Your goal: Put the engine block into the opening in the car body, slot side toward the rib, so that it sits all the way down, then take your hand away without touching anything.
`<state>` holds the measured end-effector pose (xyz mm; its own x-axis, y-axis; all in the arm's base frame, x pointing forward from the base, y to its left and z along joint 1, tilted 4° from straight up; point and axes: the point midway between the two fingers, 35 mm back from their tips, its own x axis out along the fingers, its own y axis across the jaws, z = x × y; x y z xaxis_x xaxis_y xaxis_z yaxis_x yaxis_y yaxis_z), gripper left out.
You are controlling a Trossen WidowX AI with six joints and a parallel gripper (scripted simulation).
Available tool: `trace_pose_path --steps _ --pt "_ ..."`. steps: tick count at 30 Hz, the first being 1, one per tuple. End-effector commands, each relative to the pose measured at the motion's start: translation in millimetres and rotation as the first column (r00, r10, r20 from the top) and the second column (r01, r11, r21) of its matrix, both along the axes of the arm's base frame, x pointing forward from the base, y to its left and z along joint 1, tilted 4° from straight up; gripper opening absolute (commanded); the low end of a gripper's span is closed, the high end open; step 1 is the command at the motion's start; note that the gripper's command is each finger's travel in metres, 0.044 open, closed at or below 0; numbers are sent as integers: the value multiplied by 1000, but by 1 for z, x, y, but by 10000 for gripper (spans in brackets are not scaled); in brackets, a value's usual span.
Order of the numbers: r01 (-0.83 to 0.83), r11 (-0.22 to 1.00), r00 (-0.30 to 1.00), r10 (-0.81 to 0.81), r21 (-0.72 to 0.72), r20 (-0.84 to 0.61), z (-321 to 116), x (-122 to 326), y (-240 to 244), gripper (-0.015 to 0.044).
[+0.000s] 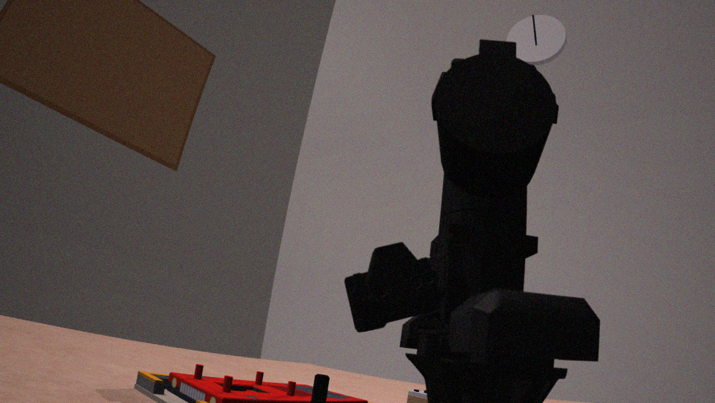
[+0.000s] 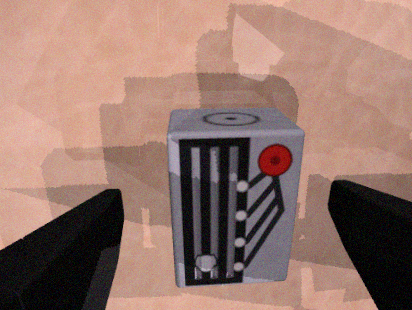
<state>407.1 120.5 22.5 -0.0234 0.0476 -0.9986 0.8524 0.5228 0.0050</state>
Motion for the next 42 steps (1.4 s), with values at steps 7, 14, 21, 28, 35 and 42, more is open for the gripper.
trace_pose_path --steps 7,14,21,28,35,42 --pt "-1 1000 1000 1 3 -3 -1 -1 0 131" --pt "-1 1000 1000 1 3 -3 1 0 0 26" --pt "-1 1000 1000 1 3 -3 22 5 0 0" --pt "-1 1000 1000 1 3 -2 45 7 0 0" --pt "-1 1000 1000 1 2 -2 67 8 -1 0" --pt "-1 1000 1000 1 2 -2 90 8 -3 0"
